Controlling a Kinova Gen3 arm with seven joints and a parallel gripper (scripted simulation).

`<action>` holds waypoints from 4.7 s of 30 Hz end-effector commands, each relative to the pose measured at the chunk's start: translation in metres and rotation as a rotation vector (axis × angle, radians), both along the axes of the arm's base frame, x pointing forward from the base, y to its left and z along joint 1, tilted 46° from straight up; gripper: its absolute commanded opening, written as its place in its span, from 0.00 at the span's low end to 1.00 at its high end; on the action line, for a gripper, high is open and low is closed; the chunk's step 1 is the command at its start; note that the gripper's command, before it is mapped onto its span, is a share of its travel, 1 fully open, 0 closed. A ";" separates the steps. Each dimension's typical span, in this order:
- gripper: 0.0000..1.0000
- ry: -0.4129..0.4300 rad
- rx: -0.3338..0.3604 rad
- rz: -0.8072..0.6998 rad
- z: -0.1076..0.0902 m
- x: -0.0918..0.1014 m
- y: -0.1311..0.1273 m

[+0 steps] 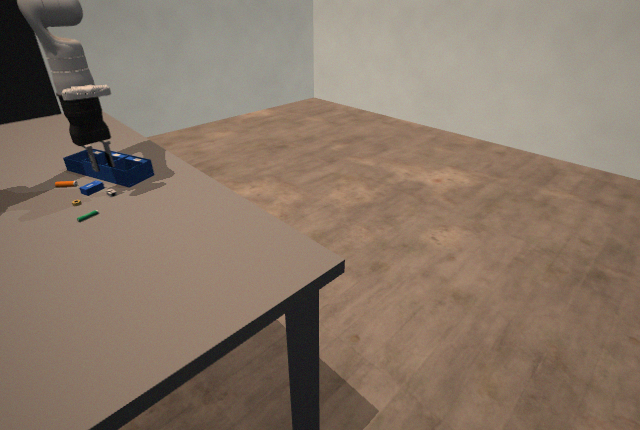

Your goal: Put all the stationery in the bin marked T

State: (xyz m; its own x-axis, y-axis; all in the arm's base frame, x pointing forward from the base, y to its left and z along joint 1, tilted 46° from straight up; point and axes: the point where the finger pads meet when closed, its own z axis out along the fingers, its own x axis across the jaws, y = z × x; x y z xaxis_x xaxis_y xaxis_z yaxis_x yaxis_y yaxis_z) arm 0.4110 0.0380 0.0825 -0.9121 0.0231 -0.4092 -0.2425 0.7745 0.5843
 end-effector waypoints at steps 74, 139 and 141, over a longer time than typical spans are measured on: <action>0.32 -0.001 0.000 0.003 -0.050 0.023 0.045; 0.32 0.002 0.004 0.000 -0.001 -0.002 0.001; 0.32 0.000 0.001 0.003 -0.002 -0.002 0.002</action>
State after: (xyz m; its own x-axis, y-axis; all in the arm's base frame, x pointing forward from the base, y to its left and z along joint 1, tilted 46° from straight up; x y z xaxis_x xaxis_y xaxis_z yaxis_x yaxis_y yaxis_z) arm 0.4105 0.0417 0.0783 -0.9126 0.0181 -0.4086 -0.2464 0.7731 0.5845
